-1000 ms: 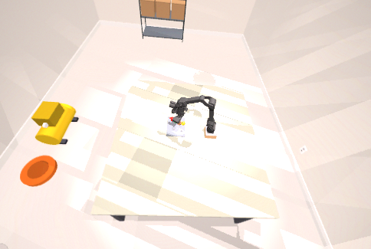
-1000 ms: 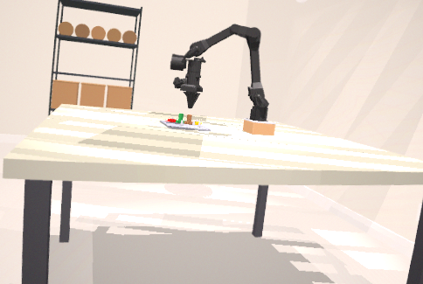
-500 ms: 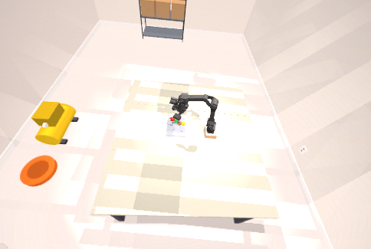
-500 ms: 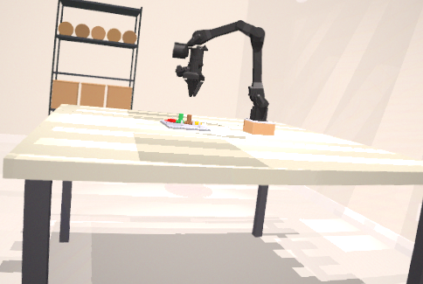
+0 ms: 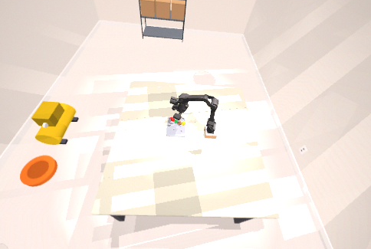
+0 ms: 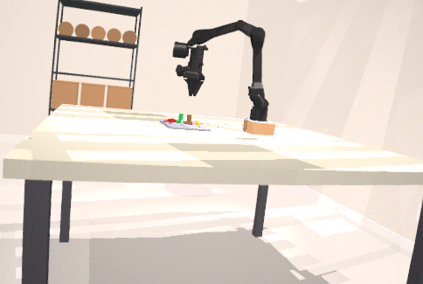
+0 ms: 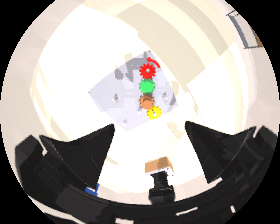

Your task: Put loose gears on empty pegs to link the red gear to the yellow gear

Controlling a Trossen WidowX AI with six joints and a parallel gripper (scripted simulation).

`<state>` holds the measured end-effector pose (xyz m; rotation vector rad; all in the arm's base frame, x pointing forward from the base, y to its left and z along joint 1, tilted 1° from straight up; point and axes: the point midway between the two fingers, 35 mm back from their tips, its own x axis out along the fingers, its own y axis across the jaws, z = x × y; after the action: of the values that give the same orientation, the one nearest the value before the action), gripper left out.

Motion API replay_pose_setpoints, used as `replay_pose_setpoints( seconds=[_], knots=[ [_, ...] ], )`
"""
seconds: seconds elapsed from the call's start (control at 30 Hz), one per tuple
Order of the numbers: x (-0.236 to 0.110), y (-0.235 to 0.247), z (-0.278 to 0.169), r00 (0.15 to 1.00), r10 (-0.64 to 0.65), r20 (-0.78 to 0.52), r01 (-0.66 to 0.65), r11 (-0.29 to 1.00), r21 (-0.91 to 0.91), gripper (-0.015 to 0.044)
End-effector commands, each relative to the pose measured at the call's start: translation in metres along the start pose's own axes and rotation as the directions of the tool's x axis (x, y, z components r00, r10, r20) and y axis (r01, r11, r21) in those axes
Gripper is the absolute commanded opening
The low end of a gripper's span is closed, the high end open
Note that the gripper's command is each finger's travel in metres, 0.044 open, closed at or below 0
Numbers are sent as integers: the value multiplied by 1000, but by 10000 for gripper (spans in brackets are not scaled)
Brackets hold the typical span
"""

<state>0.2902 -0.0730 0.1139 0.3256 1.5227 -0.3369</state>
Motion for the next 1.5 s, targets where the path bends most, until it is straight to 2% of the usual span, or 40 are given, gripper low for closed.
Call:
replay_pose_setpoints(
  seconds=[0.0,0.87,1.13,1.47],
  knots=[
    [-1,0,0,1000,1,0,-1,1000,4,440],
    [-1,2,0,1000,1,0,-1,1000,4,440],
    [-14,104,-33,1000,13,-2,-13,1000,4,440],
    [-35,212,-134,1000,26,-14,-26,1000,5,440]
  ],
)
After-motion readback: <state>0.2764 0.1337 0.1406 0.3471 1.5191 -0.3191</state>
